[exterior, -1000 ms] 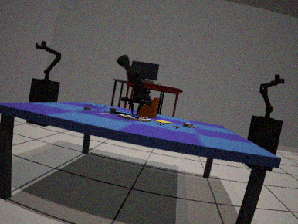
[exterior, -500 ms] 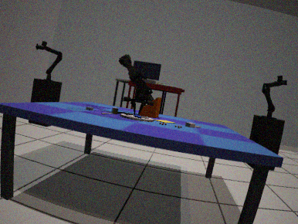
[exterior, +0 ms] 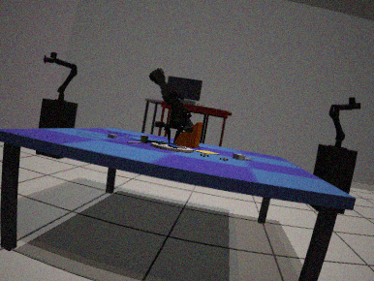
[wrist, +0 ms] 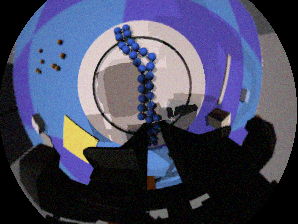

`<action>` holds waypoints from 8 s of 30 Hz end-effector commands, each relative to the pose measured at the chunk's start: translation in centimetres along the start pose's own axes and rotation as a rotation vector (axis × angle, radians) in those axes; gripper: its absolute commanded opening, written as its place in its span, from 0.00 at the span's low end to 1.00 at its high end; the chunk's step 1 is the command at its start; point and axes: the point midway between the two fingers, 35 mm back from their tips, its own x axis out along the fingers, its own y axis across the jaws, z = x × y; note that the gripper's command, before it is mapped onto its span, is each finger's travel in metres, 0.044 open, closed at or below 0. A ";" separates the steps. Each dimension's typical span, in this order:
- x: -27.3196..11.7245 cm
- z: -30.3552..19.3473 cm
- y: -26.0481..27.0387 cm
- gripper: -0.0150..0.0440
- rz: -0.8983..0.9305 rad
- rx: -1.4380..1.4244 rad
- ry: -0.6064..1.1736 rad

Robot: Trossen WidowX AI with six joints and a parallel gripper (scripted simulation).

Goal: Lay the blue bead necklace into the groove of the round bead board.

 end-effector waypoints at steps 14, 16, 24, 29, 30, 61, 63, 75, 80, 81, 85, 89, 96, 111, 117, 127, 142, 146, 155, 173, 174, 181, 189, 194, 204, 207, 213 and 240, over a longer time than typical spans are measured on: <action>-0.6 1.7 -1.4 0.25 -0.004 -0.005 0.002; -0.6 2.0 -1.6 0.25 -0.004 -0.005 0.002; -0.4 2.0 -1.7 0.25 -0.004 -0.005 0.002; -0.5 2.0 -1.6 0.34 -0.002 -0.001 -0.002; -0.5 2.0 -1.6 0.39 -0.002 -0.001 -0.002; -0.6 2.0 -1.6 1.00 -0.004 -0.005 0.002; -0.6 2.0 -1.6 1.00 -0.004 -0.005 0.002; -0.6 2.0 -1.6 1.00 -0.004 -0.005 0.002; -1.6 4.7 -1.0 0.78 -0.003 -0.055 0.000; -1.8 5.4 -0.7 0.73 -0.002 -0.069 0.000; -2.9 8.2 0.3 0.68 -0.002 -0.127 -0.001; -3.8 10.3 1.4 0.68 -0.002 -0.175 -0.002; -3.0 10.4 1.4 0.68 -0.002 -0.177 -0.002; -1.7 10.4 1.3 0.68 -0.003 -0.172 -0.005; -0.7 10.4 1.4 0.68 -0.003 -0.175 -0.003; 0.2 10.4 1.4 0.68 -0.003 -0.177 -0.001; 0.0 10.5 1.4 0.25 0.000 -0.170 -0.004; 0.0 10.5 1.4 0.25 0.000 -0.170 -0.004; 0.0 10.5 1.4 0.25 0.000 -0.170 -0.004; 0.0 10.5 1.4 0.25 0.000 -0.170 -0.004; 0.0 10.5 1.4 0.25 0.000 -0.170 -0.004; 0.0 10.5 1.4 0.25 0.000 -0.170 -0.004; 0.0 10.5 1.4 0.25 0.000 -0.170 -0.004; -0.1 10.5 1.4 0.25 0.000 -0.171 -0.004; -0.7 9.9 1.9 0.25 -0.003 -0.177 -0.001; -0.7 9.2 2.6 0.25 -0.002 -0.178 -0.001; -0.6 8.3 3.3 0.25 -0.002 -0.178 -0.001; -0.6 8.5 3.3 1.00 -0.002 -0.178 -0.001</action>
